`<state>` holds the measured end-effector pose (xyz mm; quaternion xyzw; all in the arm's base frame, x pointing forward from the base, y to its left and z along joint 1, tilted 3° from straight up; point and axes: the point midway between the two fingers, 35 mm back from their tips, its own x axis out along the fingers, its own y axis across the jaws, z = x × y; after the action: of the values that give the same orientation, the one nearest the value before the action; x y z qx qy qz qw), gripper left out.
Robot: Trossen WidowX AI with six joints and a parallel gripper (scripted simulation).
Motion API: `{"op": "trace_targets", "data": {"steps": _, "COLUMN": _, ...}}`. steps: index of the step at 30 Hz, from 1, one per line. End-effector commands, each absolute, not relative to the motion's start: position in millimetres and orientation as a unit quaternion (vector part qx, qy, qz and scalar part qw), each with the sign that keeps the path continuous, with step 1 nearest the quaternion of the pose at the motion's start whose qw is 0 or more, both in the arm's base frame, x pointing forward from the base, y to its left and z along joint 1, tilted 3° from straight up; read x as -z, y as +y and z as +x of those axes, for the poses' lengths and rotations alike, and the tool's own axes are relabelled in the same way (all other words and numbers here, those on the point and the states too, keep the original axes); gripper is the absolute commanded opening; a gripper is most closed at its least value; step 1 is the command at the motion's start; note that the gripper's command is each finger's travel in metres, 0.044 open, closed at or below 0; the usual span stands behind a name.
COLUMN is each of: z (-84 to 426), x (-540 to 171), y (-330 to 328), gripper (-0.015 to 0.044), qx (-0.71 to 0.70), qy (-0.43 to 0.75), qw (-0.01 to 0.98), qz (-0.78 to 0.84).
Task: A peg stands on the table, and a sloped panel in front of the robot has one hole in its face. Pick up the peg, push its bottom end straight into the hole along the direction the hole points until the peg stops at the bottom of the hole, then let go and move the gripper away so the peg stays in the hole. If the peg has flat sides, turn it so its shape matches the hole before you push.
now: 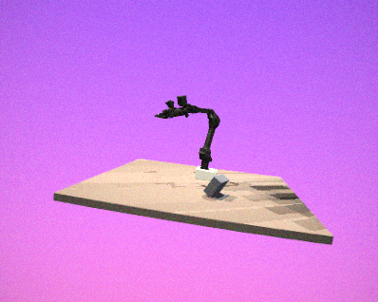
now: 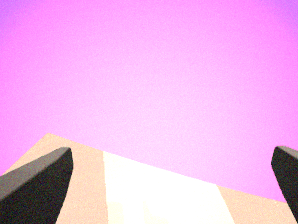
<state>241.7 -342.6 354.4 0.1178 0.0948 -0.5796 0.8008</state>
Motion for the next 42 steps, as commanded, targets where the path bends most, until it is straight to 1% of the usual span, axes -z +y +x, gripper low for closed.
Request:
{"op": "trace_targets", "data": {"steps": 1, "z": 265, "x": -333, "y": -328, "gripper": 0.0440, "qx": 0.544, "qy": 0.140, "qw": 0.819, "qz": 0.112}}
{"op": "trace_targets", "data": {"steps": 12, "z": 314, "x": -293, "y": -284, "gripper": 0.0440, "qx": 0.455, "qy": 0.232, "qw": 0.855, "qz": 0.091}}
{"op": "trace_targets", "data": {"steps": 22, "z": 347, "x": -256, "y": -234, "gripper": 0.0440, "qx": 0.365, "qy": 0.312, "qw": 0.874, "qz": 0.067}}
{"op": "trace_targets", "data": {"steps": 32, "z": 370, "x": -220, "y": -179, "gripper": 0.0440, "qx": 0.271, "qy": 0.386, "qw": 0.881, "qz": 0.038}}
{"op": "trace_targets", "data": {"steps": 42, "z": 380, "x": -186, "y": -121, "gripper": 0.0440, "qx": 0.174, "qy": 0.457, "qw": 0.873, "qz": 0.003}}
